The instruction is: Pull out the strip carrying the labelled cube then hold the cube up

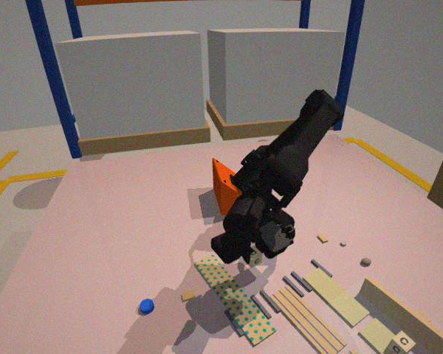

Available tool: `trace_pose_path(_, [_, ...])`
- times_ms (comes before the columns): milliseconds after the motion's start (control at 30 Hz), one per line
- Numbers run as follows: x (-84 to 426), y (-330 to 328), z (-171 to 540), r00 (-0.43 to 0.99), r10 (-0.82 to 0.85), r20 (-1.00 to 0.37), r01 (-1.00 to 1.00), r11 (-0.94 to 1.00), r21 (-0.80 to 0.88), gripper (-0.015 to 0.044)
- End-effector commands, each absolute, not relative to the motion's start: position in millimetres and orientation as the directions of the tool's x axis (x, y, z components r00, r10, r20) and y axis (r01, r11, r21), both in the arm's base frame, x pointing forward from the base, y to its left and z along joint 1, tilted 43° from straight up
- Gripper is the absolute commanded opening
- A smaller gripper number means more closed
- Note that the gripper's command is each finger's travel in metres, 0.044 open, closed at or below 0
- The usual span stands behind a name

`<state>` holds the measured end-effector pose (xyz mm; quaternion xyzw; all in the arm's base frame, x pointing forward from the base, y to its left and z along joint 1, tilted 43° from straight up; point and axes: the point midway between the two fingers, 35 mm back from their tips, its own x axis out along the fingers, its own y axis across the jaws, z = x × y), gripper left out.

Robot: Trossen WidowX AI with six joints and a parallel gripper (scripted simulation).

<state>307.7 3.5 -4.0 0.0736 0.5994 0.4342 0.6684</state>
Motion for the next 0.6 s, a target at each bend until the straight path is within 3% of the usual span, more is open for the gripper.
trace_pose_path(0, [306,-4,3,-0.087,0.665,-0.741,-0.498,0.615,0.611,0.0000])
trace_pose_path(567, [308,-22,24,-0.088,0.665,-0.742,-0.498,0.616,0.611,0.0000])
